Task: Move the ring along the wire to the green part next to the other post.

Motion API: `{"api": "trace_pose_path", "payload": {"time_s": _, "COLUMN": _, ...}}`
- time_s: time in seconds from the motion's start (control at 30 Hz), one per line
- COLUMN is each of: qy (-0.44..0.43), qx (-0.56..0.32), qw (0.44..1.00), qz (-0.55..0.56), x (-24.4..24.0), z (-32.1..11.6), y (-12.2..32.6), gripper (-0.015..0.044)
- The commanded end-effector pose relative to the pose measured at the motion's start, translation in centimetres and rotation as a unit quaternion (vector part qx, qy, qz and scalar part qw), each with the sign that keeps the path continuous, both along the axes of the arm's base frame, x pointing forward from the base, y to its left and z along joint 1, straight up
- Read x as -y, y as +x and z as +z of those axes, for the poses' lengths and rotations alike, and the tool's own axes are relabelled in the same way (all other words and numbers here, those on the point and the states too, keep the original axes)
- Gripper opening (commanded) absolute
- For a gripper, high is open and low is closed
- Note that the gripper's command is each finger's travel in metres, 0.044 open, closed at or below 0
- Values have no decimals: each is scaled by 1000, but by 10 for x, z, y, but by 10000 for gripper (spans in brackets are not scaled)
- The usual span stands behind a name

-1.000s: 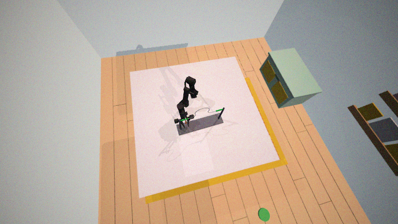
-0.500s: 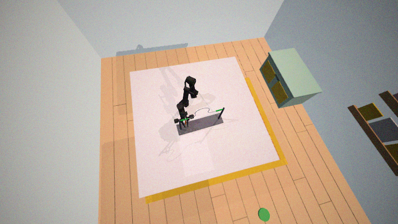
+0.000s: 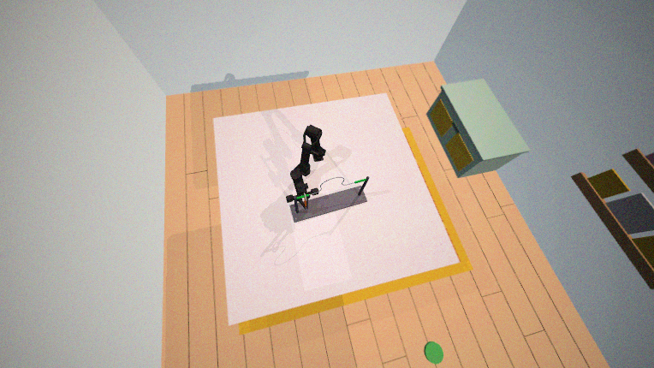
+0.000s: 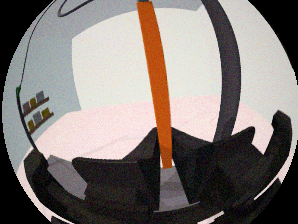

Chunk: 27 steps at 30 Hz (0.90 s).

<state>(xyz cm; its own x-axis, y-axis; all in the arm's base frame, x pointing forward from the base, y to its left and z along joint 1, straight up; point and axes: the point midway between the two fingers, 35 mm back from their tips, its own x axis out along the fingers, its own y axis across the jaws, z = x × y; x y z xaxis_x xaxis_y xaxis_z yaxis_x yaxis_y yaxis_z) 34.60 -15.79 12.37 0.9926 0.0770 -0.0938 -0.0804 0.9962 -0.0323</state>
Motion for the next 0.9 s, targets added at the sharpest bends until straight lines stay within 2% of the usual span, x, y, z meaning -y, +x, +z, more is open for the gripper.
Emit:
{"api": "trace_pose_path", "payload": {"time_s": 0.0, "qy": 1, "qx": 0, "qw": 1000, "qz": 0, "x": 0, "z": 0, "y": 0, "gripper": -144}}
{"api": "trace_pose_path", "payload": {"time_s": 0.87, "qy": 10, "qx": -16, "qw": 1000, "qz": -7, "x": -4, "z": 11, "y": -5, "gripper": -150}}
